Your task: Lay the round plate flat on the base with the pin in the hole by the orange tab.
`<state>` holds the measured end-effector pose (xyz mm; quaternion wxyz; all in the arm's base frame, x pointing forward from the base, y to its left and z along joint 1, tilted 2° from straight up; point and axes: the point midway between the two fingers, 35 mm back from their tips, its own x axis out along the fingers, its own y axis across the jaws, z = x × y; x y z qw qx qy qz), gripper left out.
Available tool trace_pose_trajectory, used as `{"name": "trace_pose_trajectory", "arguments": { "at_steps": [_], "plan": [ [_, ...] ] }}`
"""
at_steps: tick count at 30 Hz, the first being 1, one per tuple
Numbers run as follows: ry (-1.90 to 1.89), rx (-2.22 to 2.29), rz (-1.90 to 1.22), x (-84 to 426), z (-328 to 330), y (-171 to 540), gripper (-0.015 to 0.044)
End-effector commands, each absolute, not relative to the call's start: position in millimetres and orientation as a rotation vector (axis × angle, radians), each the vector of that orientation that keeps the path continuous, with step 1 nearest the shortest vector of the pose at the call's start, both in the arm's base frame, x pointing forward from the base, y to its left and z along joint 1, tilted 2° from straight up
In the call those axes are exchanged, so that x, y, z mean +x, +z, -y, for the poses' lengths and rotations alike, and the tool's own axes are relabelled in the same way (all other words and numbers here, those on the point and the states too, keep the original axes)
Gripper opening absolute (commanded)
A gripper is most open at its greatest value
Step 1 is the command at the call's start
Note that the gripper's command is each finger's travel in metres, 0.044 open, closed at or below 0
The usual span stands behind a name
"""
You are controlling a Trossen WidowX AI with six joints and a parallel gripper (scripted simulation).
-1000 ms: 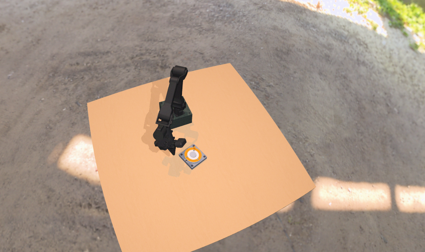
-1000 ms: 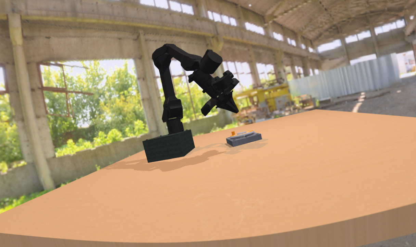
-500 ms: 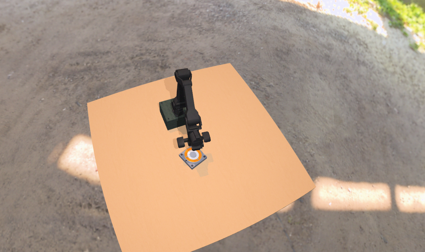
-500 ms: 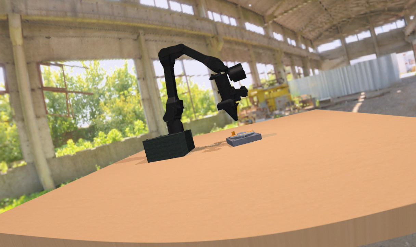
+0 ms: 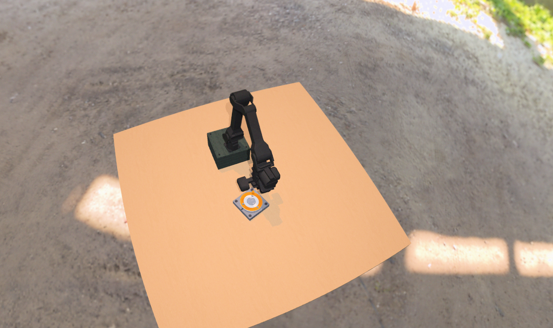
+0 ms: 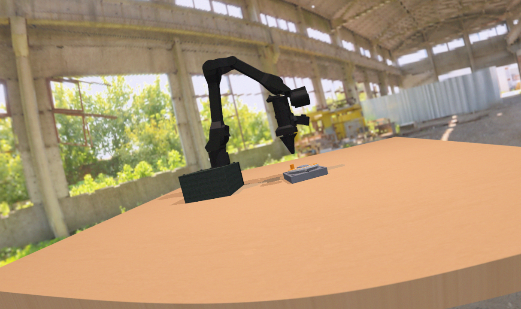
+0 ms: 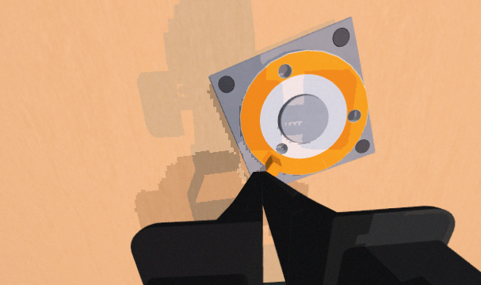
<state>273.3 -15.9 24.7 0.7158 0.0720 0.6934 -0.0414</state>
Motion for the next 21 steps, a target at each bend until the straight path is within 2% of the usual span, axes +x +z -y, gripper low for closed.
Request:
{"name": "trace_pose_trajectory", "arguments": {
  "at_steps": [1,5,21],
  "plan": [
    [-0.091,0.147,-1.546,271.8,15.4,4.4,0.0],
    [-0.091,0.147,-1.546,270.9,14.7,-16.2,0.0],
    [-0.091,0.146,-1.547,257.4,24.8,-18.7,0.0]
  ]
}}
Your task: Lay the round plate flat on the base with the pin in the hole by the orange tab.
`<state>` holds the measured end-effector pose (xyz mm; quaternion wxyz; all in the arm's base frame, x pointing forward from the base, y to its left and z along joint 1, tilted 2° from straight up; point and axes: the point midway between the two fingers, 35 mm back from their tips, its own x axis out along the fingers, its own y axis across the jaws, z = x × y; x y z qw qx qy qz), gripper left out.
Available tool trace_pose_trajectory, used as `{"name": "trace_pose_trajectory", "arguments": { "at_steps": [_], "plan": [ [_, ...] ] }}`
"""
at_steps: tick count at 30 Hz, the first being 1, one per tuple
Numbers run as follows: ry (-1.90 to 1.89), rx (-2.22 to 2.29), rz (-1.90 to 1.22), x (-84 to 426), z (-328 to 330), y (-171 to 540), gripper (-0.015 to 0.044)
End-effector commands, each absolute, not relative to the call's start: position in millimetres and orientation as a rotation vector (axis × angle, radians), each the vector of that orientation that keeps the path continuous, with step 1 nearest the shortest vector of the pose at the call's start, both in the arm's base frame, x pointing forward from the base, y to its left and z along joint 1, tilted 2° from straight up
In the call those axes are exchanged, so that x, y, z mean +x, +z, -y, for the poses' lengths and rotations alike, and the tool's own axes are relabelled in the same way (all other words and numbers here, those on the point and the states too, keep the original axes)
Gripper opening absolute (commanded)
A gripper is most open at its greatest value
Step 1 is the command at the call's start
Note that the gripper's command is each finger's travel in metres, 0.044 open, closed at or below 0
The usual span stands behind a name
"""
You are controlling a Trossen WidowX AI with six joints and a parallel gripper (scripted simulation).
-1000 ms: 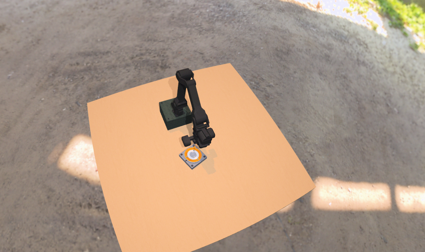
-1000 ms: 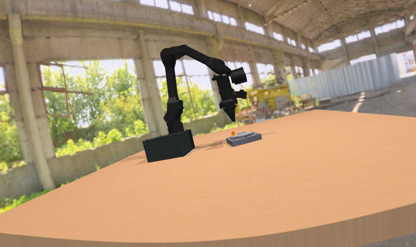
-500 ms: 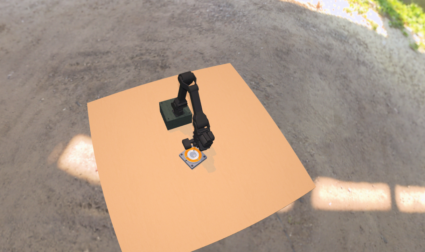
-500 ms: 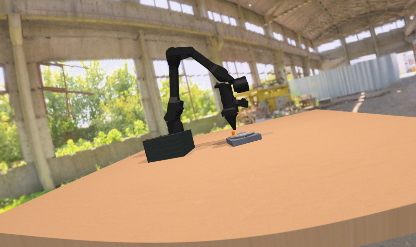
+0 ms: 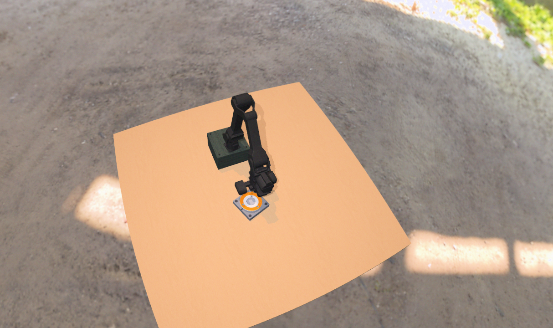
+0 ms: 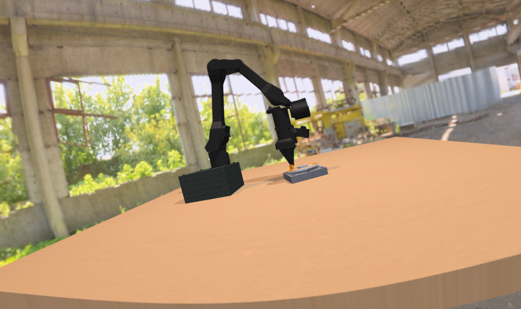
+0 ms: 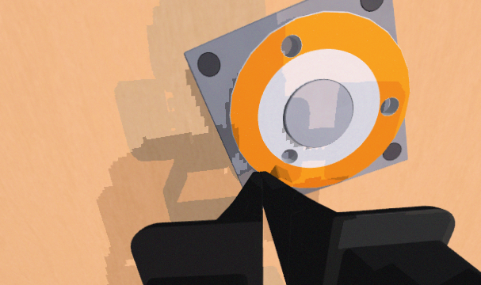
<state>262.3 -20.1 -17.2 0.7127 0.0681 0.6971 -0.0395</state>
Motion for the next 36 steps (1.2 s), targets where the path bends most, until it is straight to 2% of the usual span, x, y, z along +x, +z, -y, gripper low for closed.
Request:
{"name": "trace_pose_trajectory", "arguments": {
  "at_steps": [1,36],
  "plan": [
    [-0.091,0.146,-1.547,256.5,25.6,-18.8,0.0],
    [-0.093,0.144,-1.548,243.1,50.3,-20.0,0.0]
  ]
}}
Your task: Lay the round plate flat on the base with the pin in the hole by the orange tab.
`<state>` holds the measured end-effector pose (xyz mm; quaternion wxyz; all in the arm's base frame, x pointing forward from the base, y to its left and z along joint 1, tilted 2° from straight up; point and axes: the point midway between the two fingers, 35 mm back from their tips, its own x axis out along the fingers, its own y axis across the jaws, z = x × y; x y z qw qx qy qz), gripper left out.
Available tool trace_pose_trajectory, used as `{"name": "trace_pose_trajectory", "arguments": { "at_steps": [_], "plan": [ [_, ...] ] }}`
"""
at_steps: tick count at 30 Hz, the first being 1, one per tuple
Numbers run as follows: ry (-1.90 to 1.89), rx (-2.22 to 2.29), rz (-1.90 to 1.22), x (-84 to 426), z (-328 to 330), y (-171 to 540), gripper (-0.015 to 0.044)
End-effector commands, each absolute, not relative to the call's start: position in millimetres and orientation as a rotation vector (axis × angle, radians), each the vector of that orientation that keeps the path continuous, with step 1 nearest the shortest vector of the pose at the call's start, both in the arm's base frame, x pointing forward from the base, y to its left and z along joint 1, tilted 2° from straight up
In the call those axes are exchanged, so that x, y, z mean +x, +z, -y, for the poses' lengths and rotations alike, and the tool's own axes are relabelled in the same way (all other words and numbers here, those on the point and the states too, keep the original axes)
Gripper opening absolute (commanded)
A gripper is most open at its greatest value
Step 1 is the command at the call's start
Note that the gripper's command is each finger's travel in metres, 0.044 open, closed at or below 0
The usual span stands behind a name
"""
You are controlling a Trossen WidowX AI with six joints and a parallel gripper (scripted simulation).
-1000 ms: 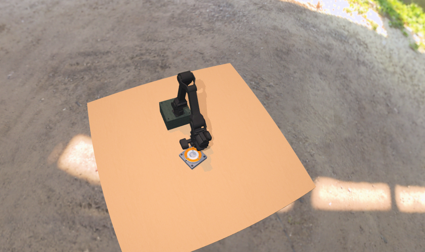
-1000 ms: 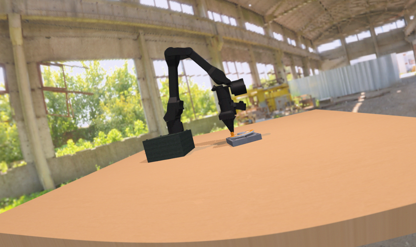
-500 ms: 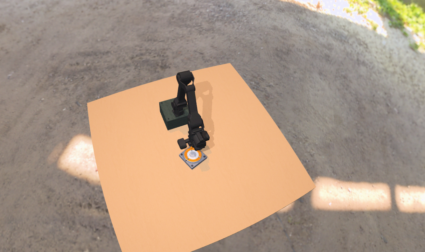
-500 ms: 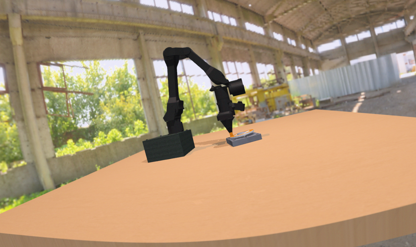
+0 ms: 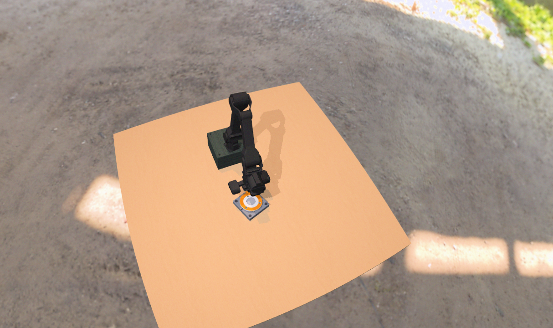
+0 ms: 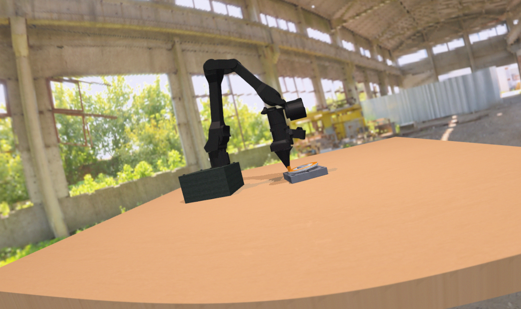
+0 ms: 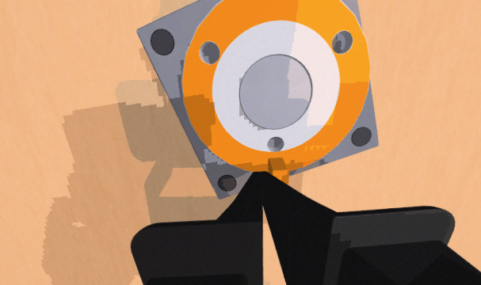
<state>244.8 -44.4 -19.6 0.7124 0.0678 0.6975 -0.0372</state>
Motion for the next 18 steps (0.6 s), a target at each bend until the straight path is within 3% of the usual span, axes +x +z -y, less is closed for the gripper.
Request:
{"name": "trace_pose_trajectory", "arguments": {
  "at_steps": [1,18],
  "plan": [
    [-0.093,0.144,-1.548,243.0,51.0,-19.9,0.0],
    [-0.094,0.143,-1.548,242.5,67.3,-20.1,0.0]
  ]
}}
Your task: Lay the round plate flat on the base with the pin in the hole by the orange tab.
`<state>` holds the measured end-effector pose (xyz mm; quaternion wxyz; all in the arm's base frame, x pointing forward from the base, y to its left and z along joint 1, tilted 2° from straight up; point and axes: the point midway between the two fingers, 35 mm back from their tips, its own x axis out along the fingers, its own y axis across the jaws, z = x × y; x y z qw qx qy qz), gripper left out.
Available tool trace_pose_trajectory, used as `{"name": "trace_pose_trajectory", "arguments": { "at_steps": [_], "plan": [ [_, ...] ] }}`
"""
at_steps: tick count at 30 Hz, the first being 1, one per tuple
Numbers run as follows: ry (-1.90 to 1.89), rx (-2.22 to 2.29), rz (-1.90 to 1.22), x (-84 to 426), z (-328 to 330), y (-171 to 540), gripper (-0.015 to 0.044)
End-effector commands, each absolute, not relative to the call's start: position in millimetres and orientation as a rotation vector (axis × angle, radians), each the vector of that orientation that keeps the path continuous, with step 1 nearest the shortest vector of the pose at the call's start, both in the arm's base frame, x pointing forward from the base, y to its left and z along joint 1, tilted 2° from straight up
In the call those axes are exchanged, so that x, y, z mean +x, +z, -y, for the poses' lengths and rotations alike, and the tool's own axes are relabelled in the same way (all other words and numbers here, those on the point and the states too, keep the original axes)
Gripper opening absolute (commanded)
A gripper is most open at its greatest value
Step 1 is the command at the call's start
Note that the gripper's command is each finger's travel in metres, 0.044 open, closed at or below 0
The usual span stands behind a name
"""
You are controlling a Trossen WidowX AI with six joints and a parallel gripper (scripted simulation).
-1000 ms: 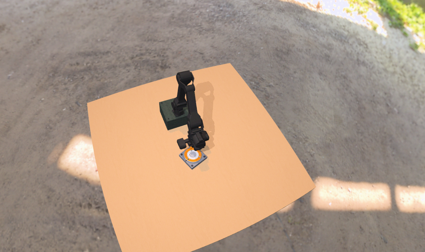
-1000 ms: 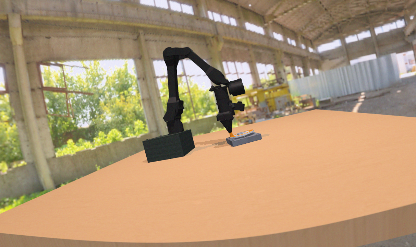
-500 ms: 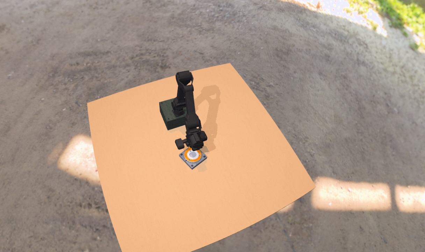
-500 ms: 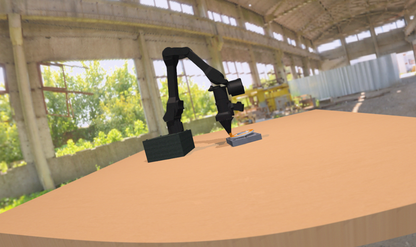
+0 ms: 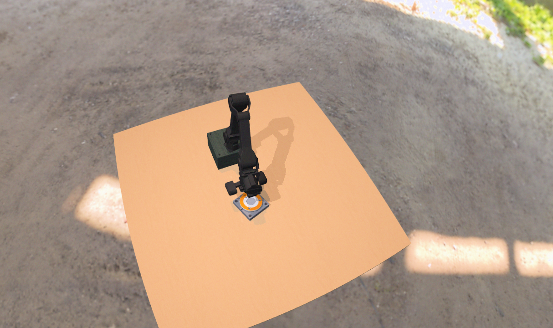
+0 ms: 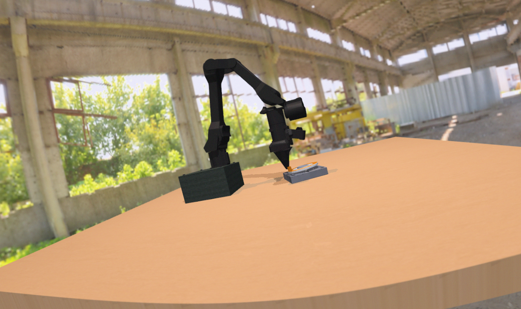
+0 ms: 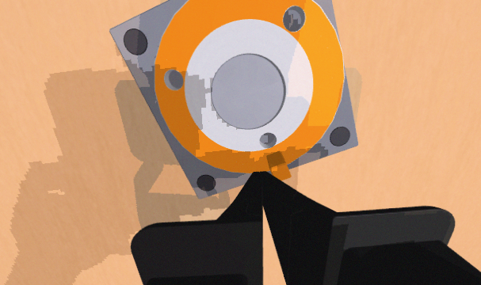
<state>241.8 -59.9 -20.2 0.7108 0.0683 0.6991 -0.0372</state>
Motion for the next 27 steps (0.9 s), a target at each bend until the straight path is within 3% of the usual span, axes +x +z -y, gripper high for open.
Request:
{"name": "trace_pose_trajectory", "arguments": {
  "at_steps": [1,27],
  "plan": [
    [-0.094,0.143,-1.548,242.6,68.4,-20.0,0.0],
    [-0.096,0.141,-1.547,256.9,99.1,-18.3,0.0]
  ]
}}
